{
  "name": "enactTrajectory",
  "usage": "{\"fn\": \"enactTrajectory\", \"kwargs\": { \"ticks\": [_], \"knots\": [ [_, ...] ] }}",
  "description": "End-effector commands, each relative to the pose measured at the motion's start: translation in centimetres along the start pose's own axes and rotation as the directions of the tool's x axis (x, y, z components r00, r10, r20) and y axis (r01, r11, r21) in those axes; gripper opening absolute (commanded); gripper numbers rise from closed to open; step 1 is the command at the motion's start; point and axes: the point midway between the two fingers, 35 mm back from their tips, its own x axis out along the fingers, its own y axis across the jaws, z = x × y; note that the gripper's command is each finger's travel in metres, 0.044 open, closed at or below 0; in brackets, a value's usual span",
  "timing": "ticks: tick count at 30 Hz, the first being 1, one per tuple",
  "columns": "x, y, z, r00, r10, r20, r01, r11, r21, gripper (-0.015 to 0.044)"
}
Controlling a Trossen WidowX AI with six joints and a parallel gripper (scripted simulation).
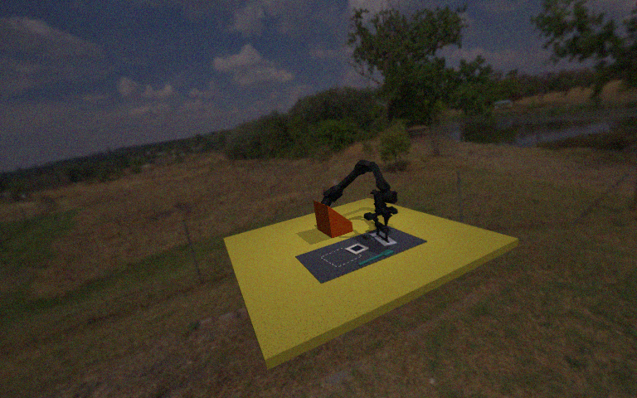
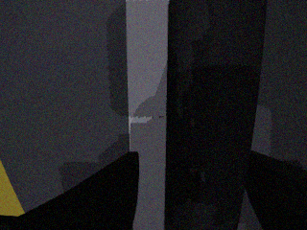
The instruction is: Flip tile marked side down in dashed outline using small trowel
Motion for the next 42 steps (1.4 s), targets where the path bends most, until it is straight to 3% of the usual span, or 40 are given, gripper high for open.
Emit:
{"fn": "enactTrajectory", "kwargs": {
  "ticks": [1,9,17,29,42],
  "knots": [
    [0.23,-0.25,0.03,1.0,-0.006,-0.003,0.006,1.0,0.009,0.0183],
    [0.23,-0.25,0.03,1.0,-0.006,-0.003,0.006,1.0,0.009,0.013],
    [0.23,-0.25,0.03,1.0,-0.006,-0.003,0.006,1.0,0.029,0.013],
    [0.22,-0.25,0.03,1.0,-0.006,-0.003,0.007,0.927,0.375,0.013],
    [0.22,-0.25,0.03,1.0,-0.006,-0.003,0.006,0.715,0.699,0.013]
  ]
}}
